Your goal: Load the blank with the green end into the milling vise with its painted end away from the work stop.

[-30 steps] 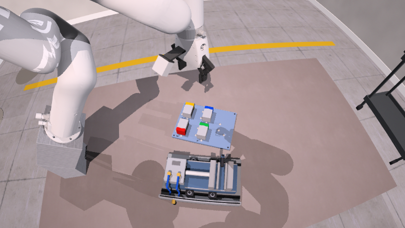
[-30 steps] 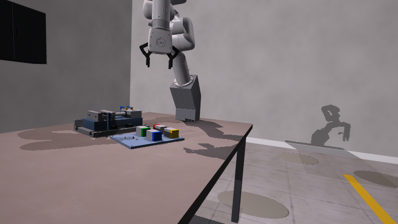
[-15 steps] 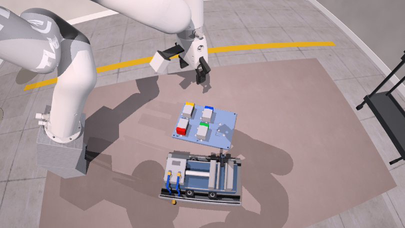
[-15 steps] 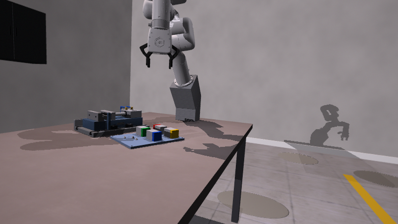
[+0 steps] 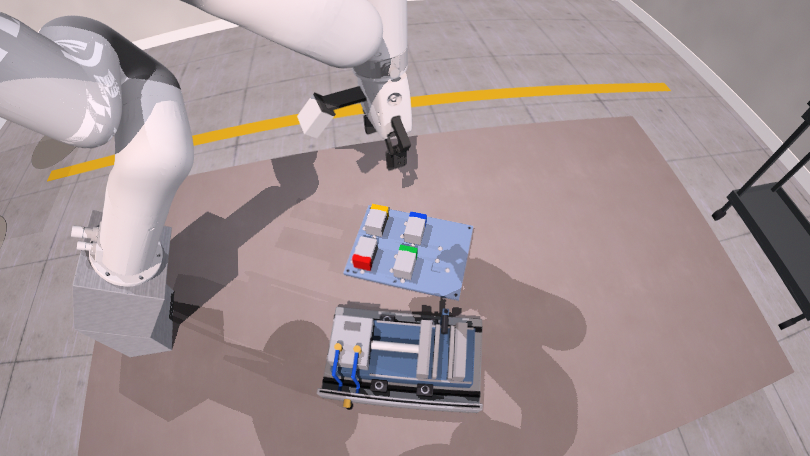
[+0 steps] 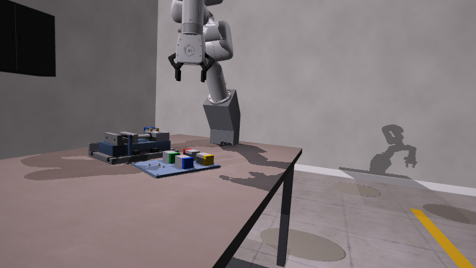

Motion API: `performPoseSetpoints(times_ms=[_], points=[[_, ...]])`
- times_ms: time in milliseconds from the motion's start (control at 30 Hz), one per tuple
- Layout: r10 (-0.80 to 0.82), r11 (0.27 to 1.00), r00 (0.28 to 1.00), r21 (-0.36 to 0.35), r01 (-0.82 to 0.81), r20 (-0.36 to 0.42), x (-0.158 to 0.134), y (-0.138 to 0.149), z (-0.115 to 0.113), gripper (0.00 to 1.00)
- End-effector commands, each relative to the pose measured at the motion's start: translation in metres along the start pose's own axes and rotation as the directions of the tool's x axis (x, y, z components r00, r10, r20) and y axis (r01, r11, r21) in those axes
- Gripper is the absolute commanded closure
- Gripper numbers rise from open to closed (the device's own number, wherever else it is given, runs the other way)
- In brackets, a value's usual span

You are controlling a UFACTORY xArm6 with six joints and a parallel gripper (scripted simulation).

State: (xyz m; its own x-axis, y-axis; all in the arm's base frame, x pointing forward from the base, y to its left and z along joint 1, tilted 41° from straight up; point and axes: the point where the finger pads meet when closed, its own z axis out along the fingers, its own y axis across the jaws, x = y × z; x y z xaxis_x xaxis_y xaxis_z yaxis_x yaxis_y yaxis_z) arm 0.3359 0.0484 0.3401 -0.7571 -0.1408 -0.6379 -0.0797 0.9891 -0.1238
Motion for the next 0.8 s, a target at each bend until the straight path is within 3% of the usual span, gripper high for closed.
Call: performPoseSetpoints(times_ms=[0, 267, 500, 767], points=[[0.044, 0.999, 0.999, -0.001, -0.044, 0.003, -0.0013, -0.0001, -0.0011, 0.0], [0.226, 0.974, 0.974, -0.001, -0.226, 0.004, -0.0013, -0.0001, -0.001, 0.0], [0.226, 0.974, 0.974, -0.001, -0.226, 0.004, -0.0013, -0.0001, -0.001, 0.0], [0.392, 0.92, 0.92, -0.003, -0.392, 0.003, -0.0013, -0.0001, -0.0011, 0.0]])
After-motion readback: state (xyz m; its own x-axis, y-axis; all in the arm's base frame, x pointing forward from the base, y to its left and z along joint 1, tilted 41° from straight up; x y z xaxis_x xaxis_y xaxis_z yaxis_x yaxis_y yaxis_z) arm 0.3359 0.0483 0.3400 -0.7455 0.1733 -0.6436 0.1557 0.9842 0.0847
